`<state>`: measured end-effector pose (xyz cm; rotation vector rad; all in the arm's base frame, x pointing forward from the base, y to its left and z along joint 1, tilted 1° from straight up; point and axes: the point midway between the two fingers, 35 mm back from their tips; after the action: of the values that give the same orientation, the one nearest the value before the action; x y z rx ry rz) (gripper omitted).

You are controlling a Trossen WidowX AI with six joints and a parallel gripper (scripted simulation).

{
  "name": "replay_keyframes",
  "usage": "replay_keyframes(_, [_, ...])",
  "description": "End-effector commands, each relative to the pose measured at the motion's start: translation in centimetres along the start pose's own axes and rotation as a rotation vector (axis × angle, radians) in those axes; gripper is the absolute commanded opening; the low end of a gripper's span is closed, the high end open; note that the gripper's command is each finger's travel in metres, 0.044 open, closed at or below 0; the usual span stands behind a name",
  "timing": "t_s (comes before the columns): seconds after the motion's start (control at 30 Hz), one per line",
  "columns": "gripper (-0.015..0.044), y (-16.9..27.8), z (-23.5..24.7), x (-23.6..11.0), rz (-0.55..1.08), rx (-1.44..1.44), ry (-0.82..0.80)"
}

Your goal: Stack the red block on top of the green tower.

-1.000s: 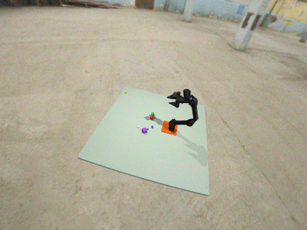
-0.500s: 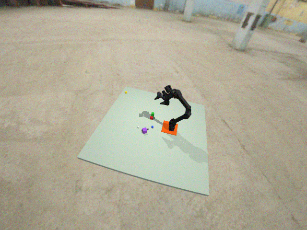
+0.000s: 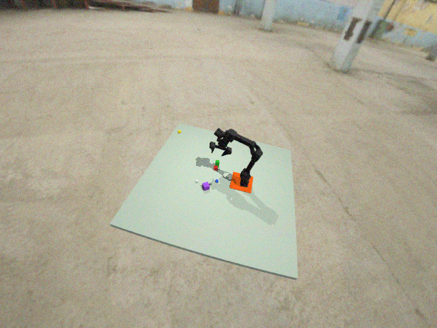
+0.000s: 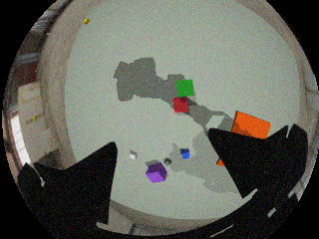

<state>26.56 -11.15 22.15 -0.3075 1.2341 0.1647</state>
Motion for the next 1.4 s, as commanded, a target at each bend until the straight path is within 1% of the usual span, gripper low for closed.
replay_keyframes(0.0, [0.044,-0.2,-1.7,4.7,0.066,-0.013,0.142])
replay_keyframes(0.1, [0.044,0.1,-2.8,7.3,0.11,-0.022,0.226])
replay_keyframes(0.2, [0.044,0.4,-3.4,8.8,0.135,-0.028,0.272])
replay_keyframes(0.47, [0.044,0.4,-3.0,8.5,0.137,-0.029,0.275])
replay_keyframes(0.57, [0.044,0.5,-3.3,9.5,0.137,-0.029,0.275])
replay_keyframes(0.8, [0.044,1.1,-4.3,13.4,0.137,-0.029,0.275])
replay_keyframes(1.07, [0.044,1.2,-4.3,13.8,0.137,-0.029,0.275])
replay_keyframes(1.37, [0.044,1.3,-4.7,15.2,0.137,-0.029,0.275])
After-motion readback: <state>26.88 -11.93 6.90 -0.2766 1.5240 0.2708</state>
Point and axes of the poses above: the point midway between the two fingers, 35 mm back from their tips, its own x axis out along the fingers, its own z axis across the jaws, y = z × x, and after that the axes turned 10 degrees about -x, right-handed
